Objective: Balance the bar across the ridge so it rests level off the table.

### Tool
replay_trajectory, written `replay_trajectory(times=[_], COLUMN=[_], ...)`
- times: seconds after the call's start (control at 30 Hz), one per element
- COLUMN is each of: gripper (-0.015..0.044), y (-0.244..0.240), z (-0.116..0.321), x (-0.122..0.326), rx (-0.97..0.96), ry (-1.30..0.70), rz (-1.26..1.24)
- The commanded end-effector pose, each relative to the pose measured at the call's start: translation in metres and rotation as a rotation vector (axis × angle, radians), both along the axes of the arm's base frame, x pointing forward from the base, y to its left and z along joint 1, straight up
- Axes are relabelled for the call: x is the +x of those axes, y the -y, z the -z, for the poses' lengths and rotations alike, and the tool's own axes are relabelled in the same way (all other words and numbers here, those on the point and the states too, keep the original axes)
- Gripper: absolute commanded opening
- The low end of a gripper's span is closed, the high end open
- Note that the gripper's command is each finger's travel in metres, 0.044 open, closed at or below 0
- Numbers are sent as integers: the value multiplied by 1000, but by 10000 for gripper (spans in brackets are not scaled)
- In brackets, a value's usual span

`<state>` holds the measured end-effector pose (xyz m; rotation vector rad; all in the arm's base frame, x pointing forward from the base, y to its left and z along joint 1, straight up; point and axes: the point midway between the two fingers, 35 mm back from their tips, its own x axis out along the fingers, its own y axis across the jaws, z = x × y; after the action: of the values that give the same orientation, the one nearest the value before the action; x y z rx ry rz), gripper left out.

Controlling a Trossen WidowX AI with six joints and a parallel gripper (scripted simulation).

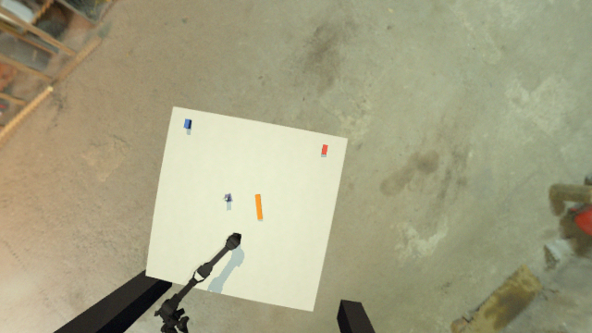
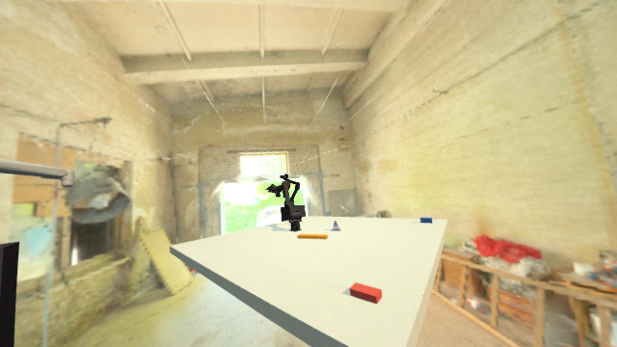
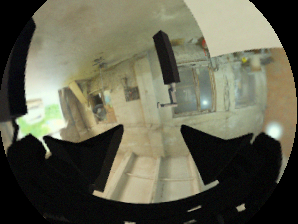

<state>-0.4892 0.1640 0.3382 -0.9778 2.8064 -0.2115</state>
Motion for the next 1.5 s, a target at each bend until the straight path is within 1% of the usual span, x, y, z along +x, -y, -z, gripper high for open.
replay_trajectory(times=[0.0, 0.07, 0.1, 0.3, 0.4, 0.63, 0.73, 0.97, 1.1, 1.3, 1.47], gripper=[374, 321, 315, 315, 315, 315, 315, 315, 315, 315, 315], y=[1, 5, 8, 22, 33, 60, 59, 95, 116, 153, 182], z=[-2, -16, -28, -110, -133, -218, -230, -300, -329, -360, -371], x=[0, 1, 2, 27, 34, 86, 90, 162, 210, 290, 347], rx=[7, 65, 108, 336, 434, 629, 661, 798, 863, 937, 970], ry=[-7, -67, -113, -413, -526, -858, -901, -1227, -1410, -1690, -1889], rz=[2, 17, 29, 110, 148, 253, 333, 448, 527, 645, 720])
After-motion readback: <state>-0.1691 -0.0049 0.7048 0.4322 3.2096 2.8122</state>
